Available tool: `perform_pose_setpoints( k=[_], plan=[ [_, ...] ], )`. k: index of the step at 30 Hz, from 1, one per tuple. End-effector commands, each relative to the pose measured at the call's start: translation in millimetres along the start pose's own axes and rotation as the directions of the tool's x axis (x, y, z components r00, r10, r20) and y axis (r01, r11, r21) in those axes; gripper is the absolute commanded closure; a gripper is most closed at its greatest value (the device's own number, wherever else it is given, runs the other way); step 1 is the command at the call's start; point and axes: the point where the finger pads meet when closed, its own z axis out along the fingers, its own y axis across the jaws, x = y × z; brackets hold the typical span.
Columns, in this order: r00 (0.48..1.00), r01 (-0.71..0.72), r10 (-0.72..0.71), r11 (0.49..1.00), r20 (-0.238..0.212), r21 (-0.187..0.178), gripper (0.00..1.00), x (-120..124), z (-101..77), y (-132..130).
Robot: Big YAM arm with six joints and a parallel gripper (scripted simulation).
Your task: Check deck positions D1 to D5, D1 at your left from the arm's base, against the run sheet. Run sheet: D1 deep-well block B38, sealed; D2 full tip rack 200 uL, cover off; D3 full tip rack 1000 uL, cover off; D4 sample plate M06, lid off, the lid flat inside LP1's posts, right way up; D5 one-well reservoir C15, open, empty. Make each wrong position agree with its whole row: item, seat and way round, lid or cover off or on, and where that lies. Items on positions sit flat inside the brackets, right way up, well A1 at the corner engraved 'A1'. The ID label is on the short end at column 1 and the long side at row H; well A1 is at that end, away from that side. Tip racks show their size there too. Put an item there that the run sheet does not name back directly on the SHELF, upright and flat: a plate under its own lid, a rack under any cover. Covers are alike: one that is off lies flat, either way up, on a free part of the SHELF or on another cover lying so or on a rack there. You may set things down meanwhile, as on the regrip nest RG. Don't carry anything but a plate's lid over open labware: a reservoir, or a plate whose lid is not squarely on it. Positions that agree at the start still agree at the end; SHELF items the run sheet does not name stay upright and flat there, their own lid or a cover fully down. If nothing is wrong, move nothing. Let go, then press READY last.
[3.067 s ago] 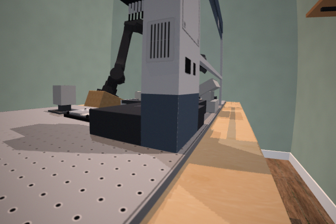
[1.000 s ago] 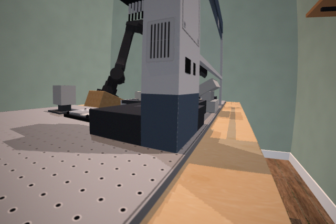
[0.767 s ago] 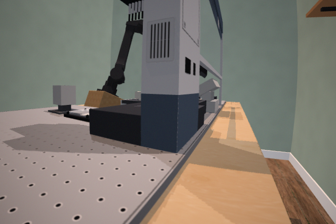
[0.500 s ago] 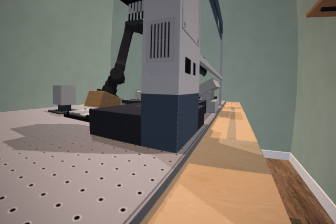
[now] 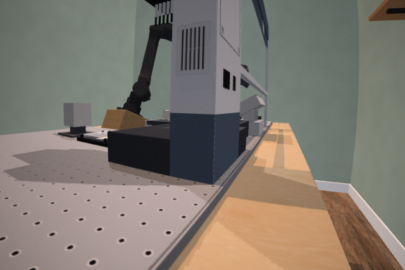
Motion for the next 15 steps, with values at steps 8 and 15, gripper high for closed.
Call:
perform_pose_setpoints(
  k=[8, 15],
  plan=[
    [0.997, 0.018, -0.014, 0.999, 0.079, -0.044, 1.00, -17.1, -56.4, 12.5],
    [0.997, 0.019, -0.015, 0.999, 0.079, -0.044, 1.00, -16.5, -65.0, 12.3]
  ],
)
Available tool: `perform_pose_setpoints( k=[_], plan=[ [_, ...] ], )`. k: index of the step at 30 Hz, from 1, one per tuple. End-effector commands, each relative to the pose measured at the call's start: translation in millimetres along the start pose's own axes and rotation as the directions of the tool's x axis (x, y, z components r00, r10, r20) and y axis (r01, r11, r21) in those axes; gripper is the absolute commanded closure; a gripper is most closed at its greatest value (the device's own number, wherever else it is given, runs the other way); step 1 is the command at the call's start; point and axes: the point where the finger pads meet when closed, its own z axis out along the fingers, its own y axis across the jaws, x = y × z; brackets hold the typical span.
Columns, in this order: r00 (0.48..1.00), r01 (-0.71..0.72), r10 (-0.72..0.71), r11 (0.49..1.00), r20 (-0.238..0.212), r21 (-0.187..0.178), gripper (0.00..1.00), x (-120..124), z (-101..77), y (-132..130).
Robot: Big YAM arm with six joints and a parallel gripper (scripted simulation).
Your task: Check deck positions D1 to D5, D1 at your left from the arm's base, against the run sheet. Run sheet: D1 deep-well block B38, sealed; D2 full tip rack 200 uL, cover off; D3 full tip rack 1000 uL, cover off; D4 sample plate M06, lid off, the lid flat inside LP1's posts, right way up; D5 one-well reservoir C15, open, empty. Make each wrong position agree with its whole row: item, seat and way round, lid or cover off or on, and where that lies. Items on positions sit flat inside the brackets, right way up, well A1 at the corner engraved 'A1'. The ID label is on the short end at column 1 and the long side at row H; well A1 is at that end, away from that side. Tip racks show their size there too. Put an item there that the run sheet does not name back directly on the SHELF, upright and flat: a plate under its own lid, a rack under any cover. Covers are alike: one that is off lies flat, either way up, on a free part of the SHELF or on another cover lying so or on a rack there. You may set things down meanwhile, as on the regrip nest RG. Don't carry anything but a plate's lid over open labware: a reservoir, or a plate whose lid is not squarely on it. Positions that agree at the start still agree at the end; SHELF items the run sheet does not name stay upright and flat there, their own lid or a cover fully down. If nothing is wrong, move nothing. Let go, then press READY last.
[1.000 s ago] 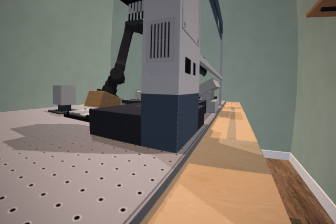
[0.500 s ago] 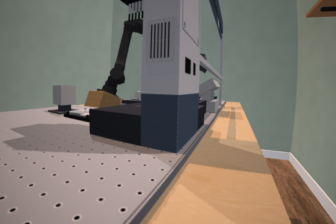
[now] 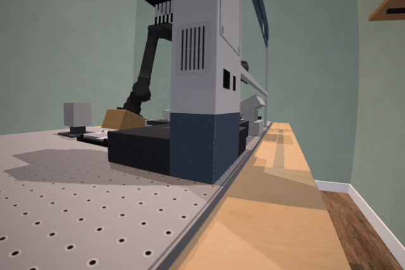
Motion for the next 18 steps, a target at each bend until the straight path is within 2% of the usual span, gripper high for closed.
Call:
perform_pose_setpoints(
  k=[1, 4, 9, 12, 13, 18],
  plan=[
    [0.997, 0.018, -0.015, 0.999, 0.080, -0.045, 1.00, -17.3, -45.3, 12.8],
    [0.997, 0.016, -0.013, 0.999, 0.073, -0.041, 1.00, -17.8, -46.4, 11.8],
    [0.997, 0.018, -0.015, 0.999, 0.080, -0.044, 1.00, -16.3, -58.7, 12.3],
    [0.997, 0.017, -0.014, 0.999, 0.075, -0.042, 1.00, -16.8, -57.8, 11.7],
    [0.999, 0.007, -0.005, 1.000, 0.053, -0.031, 1.00, -18.3, -47.8, 10.7],
    [0.997, 0.018, -0.015, 0.999, 0.081, -0.043, 1.00, -15.5, -70.9, 11.8]
  ],
)
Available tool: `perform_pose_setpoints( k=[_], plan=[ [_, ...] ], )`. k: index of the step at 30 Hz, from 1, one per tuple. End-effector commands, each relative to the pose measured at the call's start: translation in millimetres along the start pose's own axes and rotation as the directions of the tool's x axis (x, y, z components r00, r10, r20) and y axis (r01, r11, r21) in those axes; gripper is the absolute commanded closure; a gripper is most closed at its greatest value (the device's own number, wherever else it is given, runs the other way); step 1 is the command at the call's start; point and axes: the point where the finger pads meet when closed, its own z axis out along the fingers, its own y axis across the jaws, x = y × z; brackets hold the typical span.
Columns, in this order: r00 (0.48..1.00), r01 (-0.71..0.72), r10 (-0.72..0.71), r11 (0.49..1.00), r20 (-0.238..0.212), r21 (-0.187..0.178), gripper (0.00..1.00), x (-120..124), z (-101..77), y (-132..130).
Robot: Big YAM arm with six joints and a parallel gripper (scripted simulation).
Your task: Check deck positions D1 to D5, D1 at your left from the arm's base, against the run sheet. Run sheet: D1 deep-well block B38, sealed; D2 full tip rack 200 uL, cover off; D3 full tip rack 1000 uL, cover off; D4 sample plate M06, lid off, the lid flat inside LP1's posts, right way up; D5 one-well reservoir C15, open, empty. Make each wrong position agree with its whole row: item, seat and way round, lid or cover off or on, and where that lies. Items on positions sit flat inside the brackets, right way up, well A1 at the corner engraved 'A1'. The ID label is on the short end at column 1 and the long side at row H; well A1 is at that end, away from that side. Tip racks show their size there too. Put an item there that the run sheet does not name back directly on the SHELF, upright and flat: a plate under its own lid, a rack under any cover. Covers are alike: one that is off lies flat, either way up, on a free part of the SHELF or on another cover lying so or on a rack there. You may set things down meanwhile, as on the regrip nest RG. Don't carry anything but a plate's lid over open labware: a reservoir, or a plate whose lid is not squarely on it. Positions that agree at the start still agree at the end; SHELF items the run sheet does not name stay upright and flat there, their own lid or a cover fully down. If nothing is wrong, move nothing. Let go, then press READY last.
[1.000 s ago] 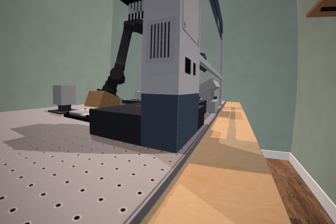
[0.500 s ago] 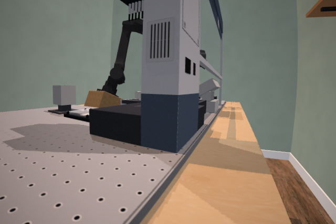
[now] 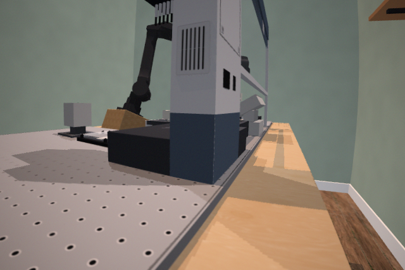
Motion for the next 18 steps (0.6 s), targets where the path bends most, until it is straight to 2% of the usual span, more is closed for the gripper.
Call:
perform_pose_setpoints(
  k=[1, 9, 11, 12, 15, 18],
  plan=[
    [0.997, 0.019, -0.015, 0.999, 0.081, -0.042, 1.00, -14.5, -45.5, 11.3],
    [0.997, 0.019, -0.016, 0.999, 0.082, -0.042, 1.00, -13.4, -59.1, 10.8],
    [0.997, 0.019, -0.016, 0.999, 0.082, -0.042, 1.00, -13.4, -59.1, 10.8],
    [0.998, 0.014, -0.011, 0.999, 0.067, -0.036, 1.00, -13.7, -53.1, 11.8],
    [0.997, 0.020, -0.016, 0.999, 0.082, -0.041, 1.00, -12.9, -65.8, 10.5],
    [0.997, 0.020, -0.016, 0.999, 0.081, -0.041, 1.00, -12.6, -70.5, 10.4]
  ],
)
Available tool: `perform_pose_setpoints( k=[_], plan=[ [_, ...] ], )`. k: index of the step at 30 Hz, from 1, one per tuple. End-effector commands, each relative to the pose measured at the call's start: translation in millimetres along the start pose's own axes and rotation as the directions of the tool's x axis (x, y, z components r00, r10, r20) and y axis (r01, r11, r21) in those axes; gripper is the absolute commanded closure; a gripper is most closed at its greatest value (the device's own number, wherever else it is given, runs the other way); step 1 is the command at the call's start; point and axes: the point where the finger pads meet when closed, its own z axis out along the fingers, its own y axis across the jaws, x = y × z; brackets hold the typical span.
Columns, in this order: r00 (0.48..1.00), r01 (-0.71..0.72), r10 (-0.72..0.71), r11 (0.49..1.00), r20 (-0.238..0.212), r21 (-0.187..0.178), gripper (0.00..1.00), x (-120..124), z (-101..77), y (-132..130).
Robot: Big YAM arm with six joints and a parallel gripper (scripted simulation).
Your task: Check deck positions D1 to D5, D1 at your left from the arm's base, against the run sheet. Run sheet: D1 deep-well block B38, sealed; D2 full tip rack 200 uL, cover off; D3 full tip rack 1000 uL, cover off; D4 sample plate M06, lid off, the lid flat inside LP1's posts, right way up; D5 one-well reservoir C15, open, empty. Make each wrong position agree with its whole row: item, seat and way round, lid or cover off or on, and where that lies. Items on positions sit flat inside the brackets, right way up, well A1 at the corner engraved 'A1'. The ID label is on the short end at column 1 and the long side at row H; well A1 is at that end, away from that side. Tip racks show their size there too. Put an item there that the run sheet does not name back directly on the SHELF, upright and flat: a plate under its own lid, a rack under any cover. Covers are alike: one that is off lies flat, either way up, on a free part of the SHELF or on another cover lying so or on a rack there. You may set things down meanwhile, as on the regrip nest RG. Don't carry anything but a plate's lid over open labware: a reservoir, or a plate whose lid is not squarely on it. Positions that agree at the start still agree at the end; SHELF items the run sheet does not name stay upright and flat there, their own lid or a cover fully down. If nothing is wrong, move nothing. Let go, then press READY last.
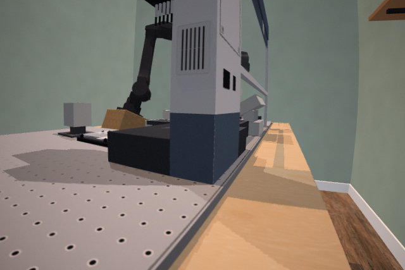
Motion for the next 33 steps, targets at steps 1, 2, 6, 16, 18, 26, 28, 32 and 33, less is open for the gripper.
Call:
perform_pose_setpoints(
  k=[1, 2, 6, 16, 18, 26, 28, 32, 33],
  plan=[
    [0.997, 0.018, -0.015, 0.999, 0.078, -0.040, 1.00, -14.9, -43.7, 10.9],
    [0.997, 0.017, -0.014, 0.999, 0.074, -0.039, 1.00, -15.3, -43.6, 10.6],
    [0.996, 0.021, -0.017, 0.999, 0.085, -0.043, 1.00, -13.0, -55.6, 11.2],
    [0.997, 0.019, -0.016, 0.999, 0.082, -0.040, 1.00, -12.7, -67.1, 10.2],
    [0.996, 0.021, -0.017, 0.999, 0.086, -0.042, 1.00, -11.7, -72.3, 10.4],
    [0.996, 0.020, -0.017, 0.999, 0.084, -0.040, 1.00, -11.1, -82.9, 9.7],
    [0.997, 0.016, -0.013, 0.999, 0.076, -0.038, 1.00, -10.9, -80.8, 11.1],
    [0.999, 0.011, -0.010, 1.000, 0.051, -0.026, 1.00, -8.1, -65.6, 8.2],
    [0.999, 0.011, -0.010, 1.000, 0.051, -0.026, 1.00, -8.1, -65.6, 8.2]
  ],
)
